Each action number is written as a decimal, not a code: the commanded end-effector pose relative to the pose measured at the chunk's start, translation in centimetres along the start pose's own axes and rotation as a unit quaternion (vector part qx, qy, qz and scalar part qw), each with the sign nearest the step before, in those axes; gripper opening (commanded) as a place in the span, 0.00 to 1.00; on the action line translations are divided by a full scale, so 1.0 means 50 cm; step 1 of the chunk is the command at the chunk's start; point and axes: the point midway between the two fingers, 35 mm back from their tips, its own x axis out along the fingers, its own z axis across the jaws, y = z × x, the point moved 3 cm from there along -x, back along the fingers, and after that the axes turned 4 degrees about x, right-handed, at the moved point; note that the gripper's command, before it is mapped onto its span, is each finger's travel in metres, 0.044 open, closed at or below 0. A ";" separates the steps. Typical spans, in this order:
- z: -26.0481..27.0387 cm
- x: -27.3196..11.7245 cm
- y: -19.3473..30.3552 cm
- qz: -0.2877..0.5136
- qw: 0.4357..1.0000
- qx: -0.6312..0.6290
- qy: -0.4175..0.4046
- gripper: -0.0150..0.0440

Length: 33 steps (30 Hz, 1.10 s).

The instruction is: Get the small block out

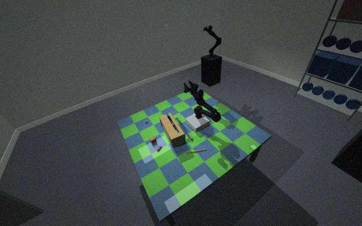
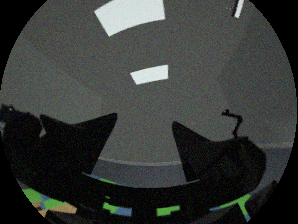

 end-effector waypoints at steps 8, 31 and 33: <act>0.070 0.067 0.141 0.245 0.964 -0.077 -0.073 0.93; 0.471 -0.316 0.363 0.401 0.171 -0.513 -0.740 0.93; 0.485 -0.367 0.349 0.348 0.067 -0.532 -0.769 0.93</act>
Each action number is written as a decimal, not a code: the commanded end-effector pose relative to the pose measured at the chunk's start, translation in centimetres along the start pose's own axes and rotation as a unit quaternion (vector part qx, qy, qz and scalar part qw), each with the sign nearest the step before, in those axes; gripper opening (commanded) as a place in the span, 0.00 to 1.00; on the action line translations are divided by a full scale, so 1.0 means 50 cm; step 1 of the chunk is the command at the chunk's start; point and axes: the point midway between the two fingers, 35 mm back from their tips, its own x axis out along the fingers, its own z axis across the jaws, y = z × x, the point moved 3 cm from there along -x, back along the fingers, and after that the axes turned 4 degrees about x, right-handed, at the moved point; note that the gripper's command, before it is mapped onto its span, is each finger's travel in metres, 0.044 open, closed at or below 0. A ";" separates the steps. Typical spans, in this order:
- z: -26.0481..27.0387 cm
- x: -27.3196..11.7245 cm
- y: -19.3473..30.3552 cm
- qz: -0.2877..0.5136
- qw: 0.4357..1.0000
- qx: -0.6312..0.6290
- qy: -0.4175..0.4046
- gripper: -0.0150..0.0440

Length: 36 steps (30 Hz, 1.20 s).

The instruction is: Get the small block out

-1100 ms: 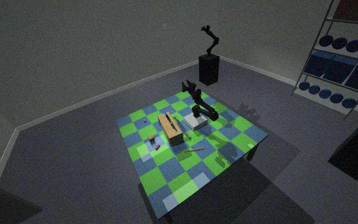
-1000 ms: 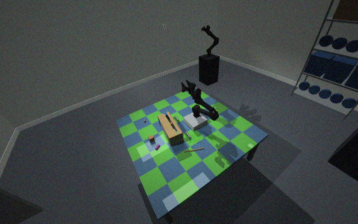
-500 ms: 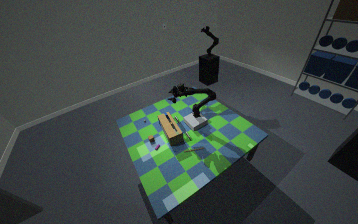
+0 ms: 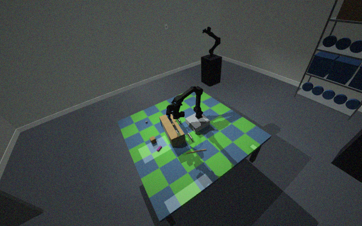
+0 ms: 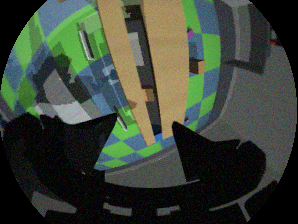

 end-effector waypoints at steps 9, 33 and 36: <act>0.069 0.015 -0.083 0.067 0.969 -0.217 -0.094 0.93; 0.084 0.089 -0.090 0.067 0.969 -0.217 -0.093 0.93; 0.087 0.098 -0.090 0.067 0.969 -0.217 -0.093 0.93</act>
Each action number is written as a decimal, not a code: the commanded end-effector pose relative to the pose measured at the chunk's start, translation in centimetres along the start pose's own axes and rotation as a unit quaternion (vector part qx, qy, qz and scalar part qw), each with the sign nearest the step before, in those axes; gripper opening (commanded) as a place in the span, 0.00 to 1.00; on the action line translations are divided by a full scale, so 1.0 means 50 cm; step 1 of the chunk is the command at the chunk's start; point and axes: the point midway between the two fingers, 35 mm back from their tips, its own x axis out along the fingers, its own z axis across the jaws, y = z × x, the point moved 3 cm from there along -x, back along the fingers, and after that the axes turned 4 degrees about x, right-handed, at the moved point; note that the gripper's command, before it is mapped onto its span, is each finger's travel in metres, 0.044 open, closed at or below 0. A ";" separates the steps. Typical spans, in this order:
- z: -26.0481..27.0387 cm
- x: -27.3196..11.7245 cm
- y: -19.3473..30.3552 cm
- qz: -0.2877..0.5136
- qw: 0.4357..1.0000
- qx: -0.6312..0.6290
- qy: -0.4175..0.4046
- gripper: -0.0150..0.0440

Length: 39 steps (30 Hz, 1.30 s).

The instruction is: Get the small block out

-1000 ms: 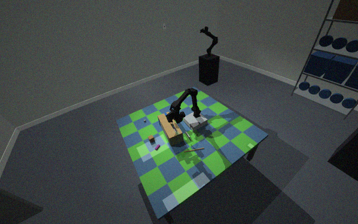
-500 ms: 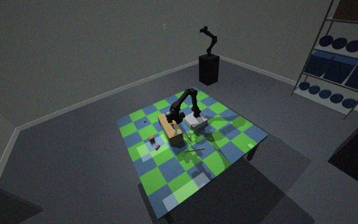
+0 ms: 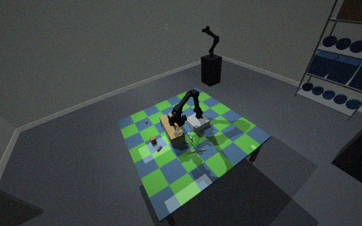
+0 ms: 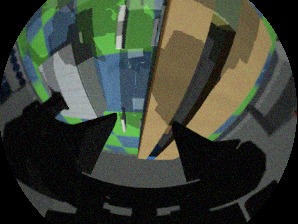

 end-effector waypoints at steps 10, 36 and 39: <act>0.004 0.046 -0.007 0.005 1.000 -0.004 -0.004 0.93; 0.000 0.086 0.048 0.002 1.000 0.000 -0.001 0.93; -0.001 0.092 0.064 0.003 1.000 0.000 -0.001 0.93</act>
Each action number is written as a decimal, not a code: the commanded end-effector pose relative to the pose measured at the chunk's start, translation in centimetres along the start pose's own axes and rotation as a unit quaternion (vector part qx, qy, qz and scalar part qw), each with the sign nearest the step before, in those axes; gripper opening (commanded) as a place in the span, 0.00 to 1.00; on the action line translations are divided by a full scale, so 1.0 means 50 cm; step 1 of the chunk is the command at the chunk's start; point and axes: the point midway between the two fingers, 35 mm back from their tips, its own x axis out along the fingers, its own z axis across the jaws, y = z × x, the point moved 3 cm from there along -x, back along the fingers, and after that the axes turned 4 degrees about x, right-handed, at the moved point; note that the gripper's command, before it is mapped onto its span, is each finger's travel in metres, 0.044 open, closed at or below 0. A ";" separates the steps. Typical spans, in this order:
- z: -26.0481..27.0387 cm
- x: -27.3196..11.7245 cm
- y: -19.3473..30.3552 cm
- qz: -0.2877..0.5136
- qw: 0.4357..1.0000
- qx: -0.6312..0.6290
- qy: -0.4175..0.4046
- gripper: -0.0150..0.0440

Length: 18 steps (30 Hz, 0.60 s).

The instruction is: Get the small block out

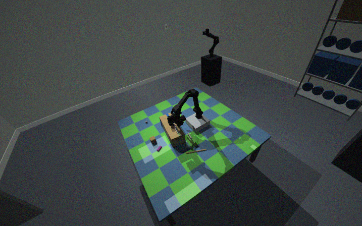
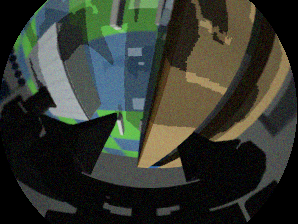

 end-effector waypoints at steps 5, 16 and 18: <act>-0.002 0.013 0.042 0.004 1.000 0.001 0.002 0.93; -0.006 0.032 0.100 0.006 1.000 0.001 0.002 0.93; -0.007 0.036 0.110 0.006 1.000 0.001 0.002 0.93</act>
